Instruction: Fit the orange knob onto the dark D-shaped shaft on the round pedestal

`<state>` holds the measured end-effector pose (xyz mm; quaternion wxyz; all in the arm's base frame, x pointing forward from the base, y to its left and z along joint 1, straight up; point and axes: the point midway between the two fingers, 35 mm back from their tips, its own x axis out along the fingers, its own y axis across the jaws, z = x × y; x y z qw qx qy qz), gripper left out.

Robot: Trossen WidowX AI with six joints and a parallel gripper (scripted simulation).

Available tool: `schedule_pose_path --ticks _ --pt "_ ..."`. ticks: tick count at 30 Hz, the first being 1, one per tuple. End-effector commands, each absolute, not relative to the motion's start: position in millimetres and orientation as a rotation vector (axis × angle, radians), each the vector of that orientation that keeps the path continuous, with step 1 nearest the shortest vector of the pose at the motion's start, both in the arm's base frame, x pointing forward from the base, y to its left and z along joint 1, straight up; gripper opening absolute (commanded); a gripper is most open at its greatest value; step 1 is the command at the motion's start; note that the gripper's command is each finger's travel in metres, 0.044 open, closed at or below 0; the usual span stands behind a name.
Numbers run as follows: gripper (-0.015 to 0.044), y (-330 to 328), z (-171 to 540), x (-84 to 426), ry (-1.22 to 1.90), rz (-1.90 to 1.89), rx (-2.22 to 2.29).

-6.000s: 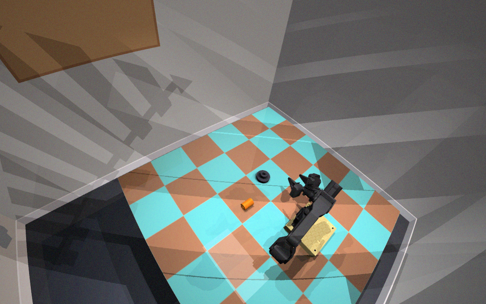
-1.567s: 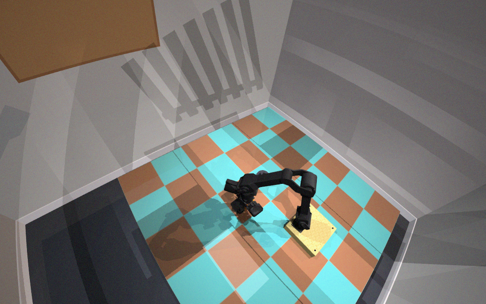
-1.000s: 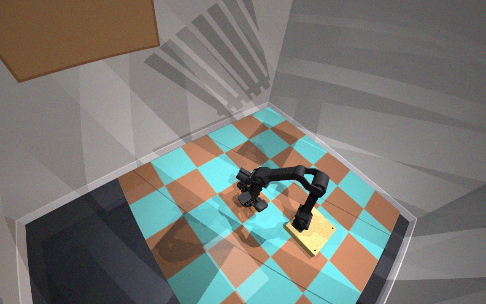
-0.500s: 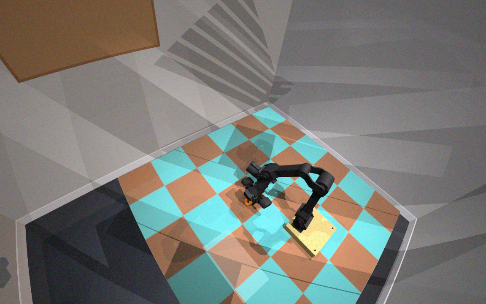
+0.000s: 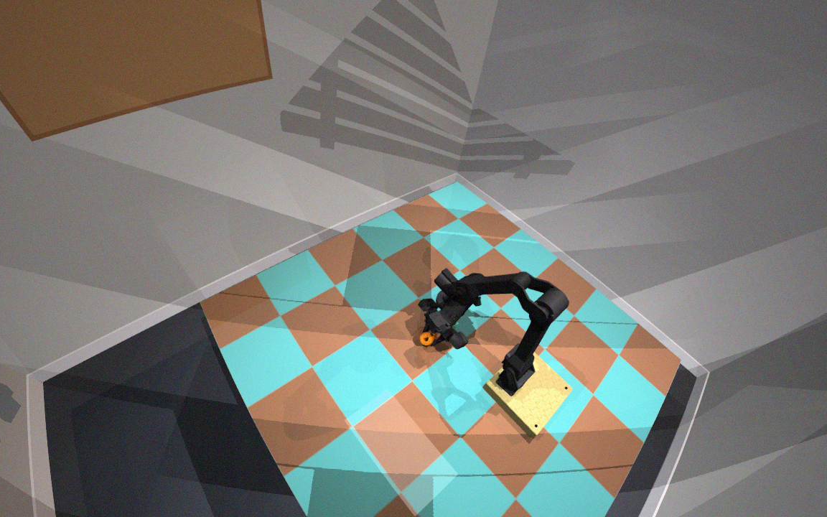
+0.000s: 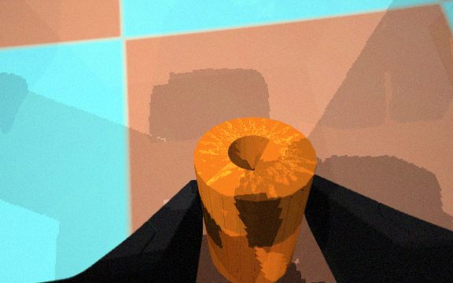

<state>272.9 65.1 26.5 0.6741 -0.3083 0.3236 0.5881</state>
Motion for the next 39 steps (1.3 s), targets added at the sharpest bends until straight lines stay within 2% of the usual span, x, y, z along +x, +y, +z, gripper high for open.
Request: schedule_pose_path --ticks 1,18,21,39 --pt "0.0179 62 23 271 0.676 1.347 -0.638" --pt "0.0179 47 18 269 0.509 1.391 -0.489" --pt "0.0258 48 19 269 0.508 1.388 -0.487" --pt "0.026 48 19 269 0.508 1.388 -0.487"
